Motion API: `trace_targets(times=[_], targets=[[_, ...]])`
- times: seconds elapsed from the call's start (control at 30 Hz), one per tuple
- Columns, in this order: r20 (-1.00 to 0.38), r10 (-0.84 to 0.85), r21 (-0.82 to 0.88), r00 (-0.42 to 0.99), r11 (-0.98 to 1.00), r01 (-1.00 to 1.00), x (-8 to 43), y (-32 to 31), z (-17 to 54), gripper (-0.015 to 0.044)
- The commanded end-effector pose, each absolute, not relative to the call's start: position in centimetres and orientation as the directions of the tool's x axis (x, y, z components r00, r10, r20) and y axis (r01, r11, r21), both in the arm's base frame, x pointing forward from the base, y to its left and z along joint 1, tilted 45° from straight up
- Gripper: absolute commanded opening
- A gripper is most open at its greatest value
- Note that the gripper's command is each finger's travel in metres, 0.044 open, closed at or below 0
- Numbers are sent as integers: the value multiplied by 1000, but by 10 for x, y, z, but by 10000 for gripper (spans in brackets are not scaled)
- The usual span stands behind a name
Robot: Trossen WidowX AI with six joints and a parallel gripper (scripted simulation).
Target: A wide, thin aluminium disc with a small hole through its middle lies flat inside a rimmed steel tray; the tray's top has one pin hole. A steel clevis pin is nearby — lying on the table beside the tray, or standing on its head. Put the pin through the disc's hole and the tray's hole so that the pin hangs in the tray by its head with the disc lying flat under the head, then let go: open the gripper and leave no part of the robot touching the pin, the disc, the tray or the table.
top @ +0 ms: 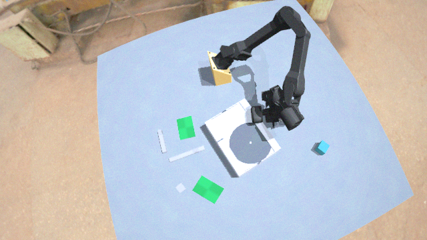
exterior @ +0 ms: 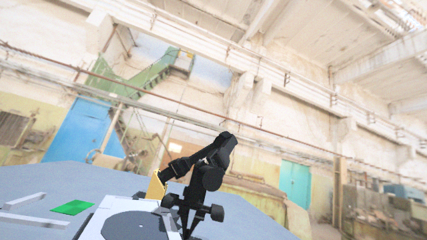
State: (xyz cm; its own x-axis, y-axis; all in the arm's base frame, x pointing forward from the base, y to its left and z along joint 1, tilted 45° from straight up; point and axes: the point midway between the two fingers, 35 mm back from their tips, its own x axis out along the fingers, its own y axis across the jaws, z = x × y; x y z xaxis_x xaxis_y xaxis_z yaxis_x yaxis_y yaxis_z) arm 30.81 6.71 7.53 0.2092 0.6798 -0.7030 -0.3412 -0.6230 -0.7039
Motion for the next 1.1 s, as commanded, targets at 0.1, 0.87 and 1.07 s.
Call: trace_targets(times=[0.1, 0.87, 1.07], targets=[[-707, 677, -699, 203, -625, -348, 309, 73, 67, 0], [-712, 662, -696, 234, -621, -360, 310, 72, 71, 160], [-710, 512, -693, 483, -630, -350, 298, 72, 74, 160]])
